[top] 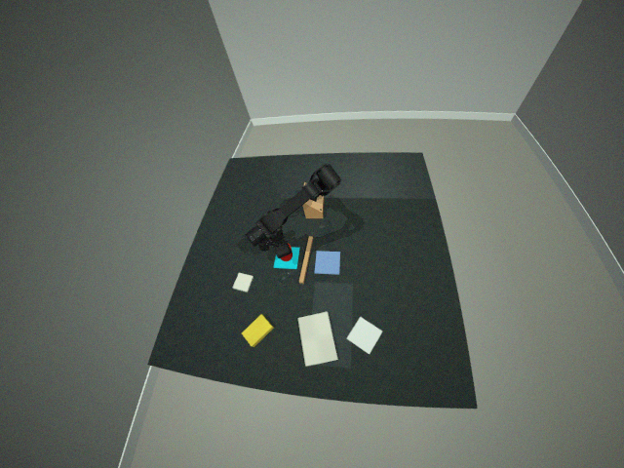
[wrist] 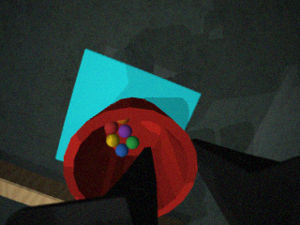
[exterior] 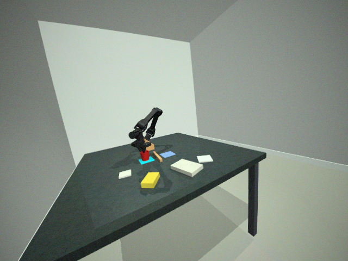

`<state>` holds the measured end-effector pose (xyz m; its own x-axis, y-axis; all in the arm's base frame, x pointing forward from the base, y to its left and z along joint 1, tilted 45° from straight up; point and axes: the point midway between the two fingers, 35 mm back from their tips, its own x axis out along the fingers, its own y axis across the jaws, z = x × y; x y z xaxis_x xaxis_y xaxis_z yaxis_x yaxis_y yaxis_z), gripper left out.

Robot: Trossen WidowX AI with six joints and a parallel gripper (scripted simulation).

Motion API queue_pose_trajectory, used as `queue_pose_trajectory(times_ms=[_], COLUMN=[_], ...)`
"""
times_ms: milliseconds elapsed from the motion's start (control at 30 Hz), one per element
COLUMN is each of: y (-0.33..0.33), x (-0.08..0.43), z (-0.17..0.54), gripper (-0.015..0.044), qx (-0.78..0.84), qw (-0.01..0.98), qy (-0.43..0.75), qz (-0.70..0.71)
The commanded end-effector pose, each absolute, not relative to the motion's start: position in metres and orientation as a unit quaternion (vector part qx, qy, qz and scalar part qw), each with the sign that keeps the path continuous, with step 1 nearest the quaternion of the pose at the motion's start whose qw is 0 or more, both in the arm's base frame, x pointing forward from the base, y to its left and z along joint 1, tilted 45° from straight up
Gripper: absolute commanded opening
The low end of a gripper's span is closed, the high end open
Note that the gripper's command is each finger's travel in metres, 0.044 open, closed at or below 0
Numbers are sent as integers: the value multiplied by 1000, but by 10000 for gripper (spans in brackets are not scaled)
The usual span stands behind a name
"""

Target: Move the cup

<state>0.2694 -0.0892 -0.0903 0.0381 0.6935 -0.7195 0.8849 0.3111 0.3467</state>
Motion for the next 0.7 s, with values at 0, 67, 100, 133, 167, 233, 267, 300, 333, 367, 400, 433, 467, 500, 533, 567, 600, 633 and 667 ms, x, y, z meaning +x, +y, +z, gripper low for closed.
queue_pose_trajectory(times_ms=[0,67,100,133,167,233,267,300,333,367,400,433,467,500,533,567,600,633,667], y=[-96,-98,-100,-101,-102,-105,-106,-107,-109,-110,-111,-112,-114,-115,-116,-116,-116,-113,-113], x=[270,270,270,270,270,269,269,269,269,269,269,268,268,268,268,267,267,267,267], z=[-85,-82,-81,-80,-78,-76,-74,-73,-71,-70,-69,-67,-66,-64,-63,-62,-62,-65,-65], gripper=[128,128,128,128,128,128,128,128,128,128,128,128,128,128,128,128,128,154,180], qx=[575,576,576,576,576,576,576,576,576,576,576,577,577,577,577,577,577,579,579], qw=[436,436,435,435,435,435,435,435,435,435,435,435,435,435,435,435,435,433,433], qy=[683,683,683,683,683,683,683,683,683,683,682,682,682,682,682,682,682,682,682], qz=[-111,-111,-111,-111,-111,-112,-112,-112,-112,-112,-112,-112,-112,-112,-112,-112,-112,-112,-112])
